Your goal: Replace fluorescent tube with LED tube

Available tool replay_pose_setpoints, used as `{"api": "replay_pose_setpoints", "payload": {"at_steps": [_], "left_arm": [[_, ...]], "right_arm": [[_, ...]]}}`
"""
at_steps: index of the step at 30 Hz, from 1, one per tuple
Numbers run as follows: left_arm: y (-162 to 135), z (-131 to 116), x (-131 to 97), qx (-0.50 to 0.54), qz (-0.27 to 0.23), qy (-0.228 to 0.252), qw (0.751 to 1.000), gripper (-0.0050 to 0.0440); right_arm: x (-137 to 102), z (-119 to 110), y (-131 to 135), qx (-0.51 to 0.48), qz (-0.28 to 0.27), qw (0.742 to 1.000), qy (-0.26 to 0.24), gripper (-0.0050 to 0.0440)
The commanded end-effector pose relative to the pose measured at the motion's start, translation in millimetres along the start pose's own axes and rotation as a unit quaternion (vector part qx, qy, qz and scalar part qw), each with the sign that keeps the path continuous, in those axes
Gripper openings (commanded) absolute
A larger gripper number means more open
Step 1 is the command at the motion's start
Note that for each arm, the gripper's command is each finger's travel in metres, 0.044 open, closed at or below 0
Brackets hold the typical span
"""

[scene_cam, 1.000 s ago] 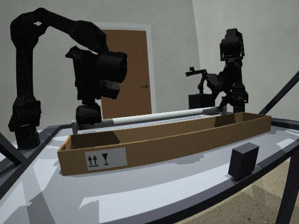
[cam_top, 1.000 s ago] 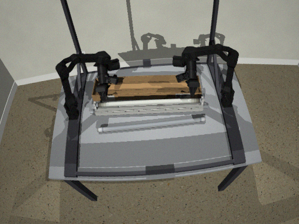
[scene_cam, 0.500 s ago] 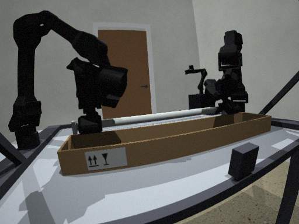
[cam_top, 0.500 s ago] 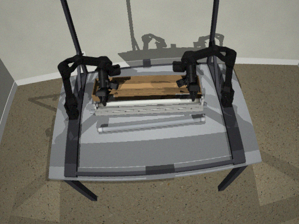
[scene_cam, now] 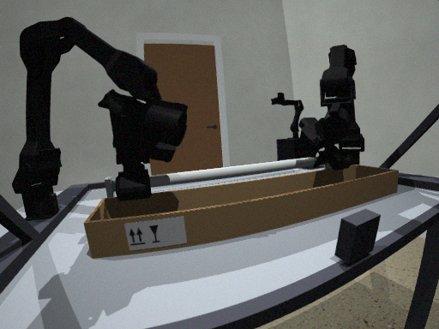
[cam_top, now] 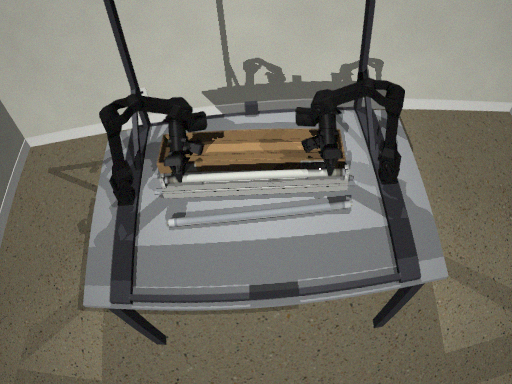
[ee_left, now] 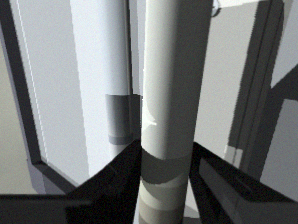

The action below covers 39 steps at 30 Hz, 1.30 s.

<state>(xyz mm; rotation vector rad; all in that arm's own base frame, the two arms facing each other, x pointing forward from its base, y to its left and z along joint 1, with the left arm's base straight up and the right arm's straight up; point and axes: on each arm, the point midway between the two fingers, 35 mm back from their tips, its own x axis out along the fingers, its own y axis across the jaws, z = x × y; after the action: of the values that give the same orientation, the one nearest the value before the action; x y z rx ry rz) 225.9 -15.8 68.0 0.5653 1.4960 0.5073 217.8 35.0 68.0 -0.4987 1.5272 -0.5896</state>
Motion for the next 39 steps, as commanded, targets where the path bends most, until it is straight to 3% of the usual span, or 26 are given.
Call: {"api": "replay_pose_setpoints", "payload": {"at_steps": [1,3,6,11,23,39], "left_arm": [[3,3,-5,-0.007,-0.004,-0.01,1.0,0.0053],[3,3,-5,-0.007,-0.004,-0.01,1.0,0.0005],[3,3,-5,-0.007,-0.004,-0.01,1.0,0.0077],[4,3,-5,-0.007,-0.022,-0.01,1.0,0.0085],[11,4,-4,-0.006,-0.152,-0.011,0.988,0.0085],[20,5,1,-0.004,-0.318,-0.012,0.948,0.0085]], "right_arm": [[-4,3,1,0.007,0.01,1.0,-0.006,0.0029],[-4,3,1,0.007,0.01,1.0,-0.005,0.0077],[-4,3,0,0.008,0.009,1.0,-0.008,0.0084],[-4,3,-1,0.008,0.027,1.0,-0.008,0.0084],[-3,3,-9,0.007,0.156,0.988,-0.009,0.0084],[1,3,-18,0.006,0.323,0.946,-0.011,0.0084]]}}
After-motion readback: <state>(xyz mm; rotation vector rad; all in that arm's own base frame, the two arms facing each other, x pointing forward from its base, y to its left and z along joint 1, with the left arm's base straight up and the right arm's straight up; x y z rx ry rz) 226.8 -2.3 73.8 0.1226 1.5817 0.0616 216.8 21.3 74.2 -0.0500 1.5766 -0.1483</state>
